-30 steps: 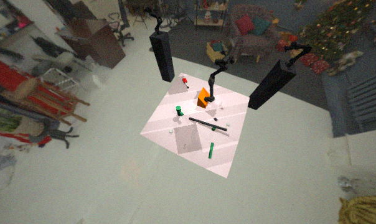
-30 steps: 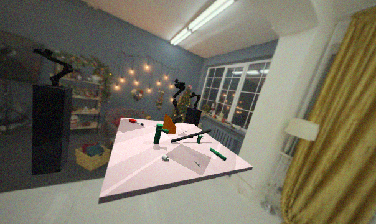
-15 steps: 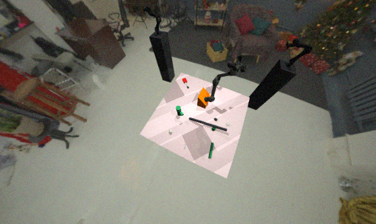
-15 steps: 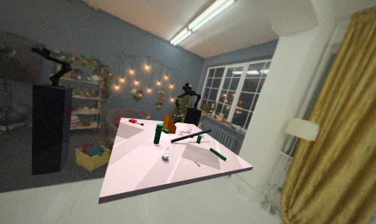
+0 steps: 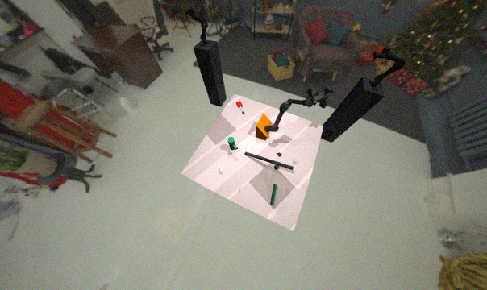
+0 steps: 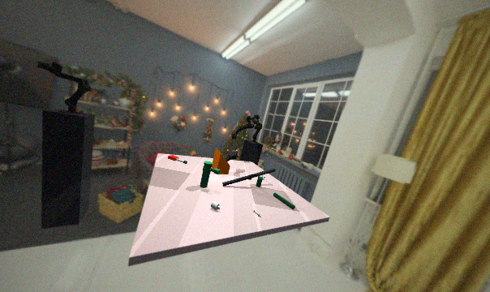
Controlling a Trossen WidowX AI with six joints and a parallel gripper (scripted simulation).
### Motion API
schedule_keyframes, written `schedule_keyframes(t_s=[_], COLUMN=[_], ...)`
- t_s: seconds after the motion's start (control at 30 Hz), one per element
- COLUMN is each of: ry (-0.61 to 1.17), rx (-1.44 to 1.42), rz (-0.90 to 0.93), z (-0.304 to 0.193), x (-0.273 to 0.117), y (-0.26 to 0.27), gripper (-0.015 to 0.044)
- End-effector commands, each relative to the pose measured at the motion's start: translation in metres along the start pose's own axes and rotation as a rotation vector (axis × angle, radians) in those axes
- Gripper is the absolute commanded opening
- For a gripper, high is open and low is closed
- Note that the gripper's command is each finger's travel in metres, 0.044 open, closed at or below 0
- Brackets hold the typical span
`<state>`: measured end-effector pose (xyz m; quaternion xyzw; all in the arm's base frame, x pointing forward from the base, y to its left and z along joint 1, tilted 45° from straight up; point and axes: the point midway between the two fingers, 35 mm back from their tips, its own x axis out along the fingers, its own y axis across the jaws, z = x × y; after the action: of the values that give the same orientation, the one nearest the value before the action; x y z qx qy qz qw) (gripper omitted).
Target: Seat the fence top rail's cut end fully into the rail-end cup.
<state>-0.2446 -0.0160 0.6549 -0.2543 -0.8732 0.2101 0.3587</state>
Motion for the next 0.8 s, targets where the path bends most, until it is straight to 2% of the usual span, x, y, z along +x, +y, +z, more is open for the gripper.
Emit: schedule_keyframes(t_s=[0.0, 0.17, 0.33, 0.53, 0.77], ry=[0.104, 0.279, 0.455, 0.675, 0.917], rx=[0.116, 0.25, 0.399, 0.562, 0.583], rz=[-0.005, 0.095, 0.147, 0.187, 0.225], z=[-0.041, -0.11, -0.169, -0.231, -0.289], x=[-0.001, -0.005, -0.027, -0.069, -0.133], y=[0.021, 0.079, 0.129, 0.185, 0.229], gripper=[0.044, 0.044, 0.044, 0.044, 0.044])
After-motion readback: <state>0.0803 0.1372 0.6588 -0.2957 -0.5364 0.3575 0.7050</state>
